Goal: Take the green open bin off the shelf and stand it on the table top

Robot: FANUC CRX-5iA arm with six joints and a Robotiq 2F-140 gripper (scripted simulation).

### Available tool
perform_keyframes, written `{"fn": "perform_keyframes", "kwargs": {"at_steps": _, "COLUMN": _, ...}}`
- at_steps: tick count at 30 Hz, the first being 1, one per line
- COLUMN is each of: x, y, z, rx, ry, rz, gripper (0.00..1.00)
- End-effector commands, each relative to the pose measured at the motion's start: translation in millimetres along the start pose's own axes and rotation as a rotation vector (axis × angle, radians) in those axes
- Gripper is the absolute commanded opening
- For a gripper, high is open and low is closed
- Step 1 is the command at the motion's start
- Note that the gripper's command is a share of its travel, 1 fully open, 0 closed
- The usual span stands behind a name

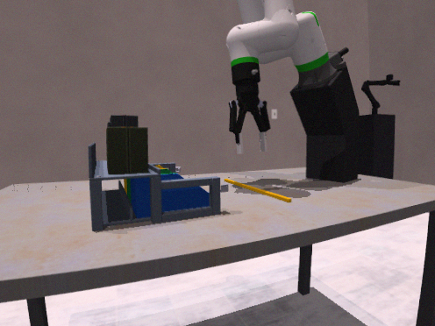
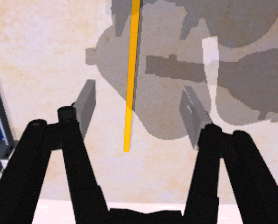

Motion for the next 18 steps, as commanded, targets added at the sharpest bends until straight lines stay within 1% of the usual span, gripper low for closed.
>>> {"fn": "perform_keyframes", "kwargs": {"at_steps": 1, "x": 5.2, "y": -0.6, "z": 6.5, "rx": 0.067, "ry": 0.0, "rz": -0.054, "gripper": 0.57}}
{"fn": "perform_keyframes", "kwargs": {"at_steps": 9, "x": 5.2, "y": -0.6, "z": 6.5, "rx": 0.067, "ry": 0.0, "rz": -0.054, "gripper": 0.57}}
{"fn": "perform_keyframes", "kwargs": {"at_steps": 10, "x": 1.0, "y": 0.0, "z": 1.3, "rx": 0.013, "ry": 0.0, "rz": -0.011, "gripper": 0.57}}
{"fn": "perform_keyframes", "kwargs": {"at_steps": 14, "x": 5.2, "y": -0.6, "z": 6.5, "rx": 0.067, "ry": 0.0, "rz": -0.054, "gripper": 0.57}}
{"fn": "perform_keyframes", "kwargs": {"at_steps": 18, "x": 5.2, "y": -0.6, "z": 6.5, "rx": 0.067, "ry": 0.0, "rz": -0.054, "gripper": 0.57}}
Point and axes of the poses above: the point where the finger pads meet when closed, its own y axis back along the fingers, its own x axis across the jaws, z = x × y, the point moved 9 cm from there along y, back along the fingers, and after that the axes turned 1 degree about y, right-handed, at the moved point
